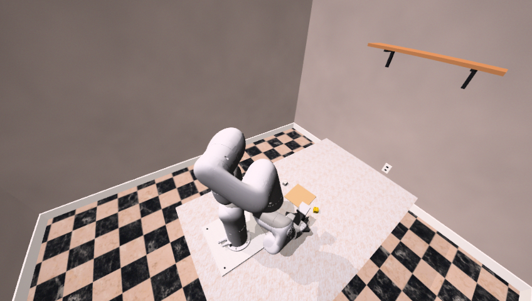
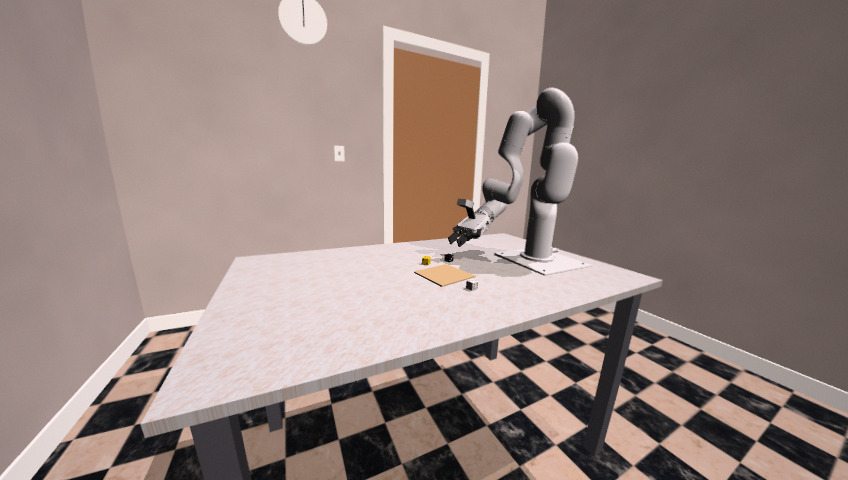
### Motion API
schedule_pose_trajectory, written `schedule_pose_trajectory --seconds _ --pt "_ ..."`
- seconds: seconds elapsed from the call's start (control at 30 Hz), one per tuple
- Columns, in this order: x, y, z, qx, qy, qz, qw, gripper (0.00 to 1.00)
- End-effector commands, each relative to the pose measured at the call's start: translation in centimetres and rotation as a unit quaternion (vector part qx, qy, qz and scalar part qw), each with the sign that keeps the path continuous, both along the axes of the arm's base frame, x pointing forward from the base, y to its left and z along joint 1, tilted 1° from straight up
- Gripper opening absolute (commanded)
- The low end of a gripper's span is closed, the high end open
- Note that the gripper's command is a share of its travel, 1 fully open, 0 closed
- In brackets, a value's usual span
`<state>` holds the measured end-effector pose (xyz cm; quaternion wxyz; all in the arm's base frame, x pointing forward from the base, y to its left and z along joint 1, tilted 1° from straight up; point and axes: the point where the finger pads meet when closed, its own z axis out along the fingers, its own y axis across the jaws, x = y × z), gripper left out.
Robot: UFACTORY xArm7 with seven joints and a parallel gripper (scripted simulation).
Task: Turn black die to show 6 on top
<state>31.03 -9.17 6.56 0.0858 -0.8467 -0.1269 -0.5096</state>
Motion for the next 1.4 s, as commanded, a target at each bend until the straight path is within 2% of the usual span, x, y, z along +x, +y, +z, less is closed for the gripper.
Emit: schedule_pose_trajectory --seconds 0.0,0.17,0.5,0.67,0.97,1.03,1.1,1.13,1.37 --pt "-0.1 0.0 1.9 0.000 0.004 0.001 1.000 0.42" --pt "0.0 0.0 3.0 0.000 0.004 0.001 1.000 0.42" --pt "0.0 0.0 3.2 0.002 0.006 0.004 1.000 0.42" --pt "0.5 0.4 3.6 0.013 0.020 0.027 0.999 0.42" --pt "1.8 1.9 4.5 0.042 0.106 0.101 0.988 0.42" --pt "1.8 1.9 4.5 0.042 0.106 0.101 0.988 0.42" --pt "2.1 2.4 4.7 0.046 0.144 0.120 0.981 0.42" --pt "2.1 2.4 4.7 0.046 0.145 0.120 0.981 0.42" --pt "2.3 3.1 4.8 0.040 0.225 0.143 0.963 0.42"
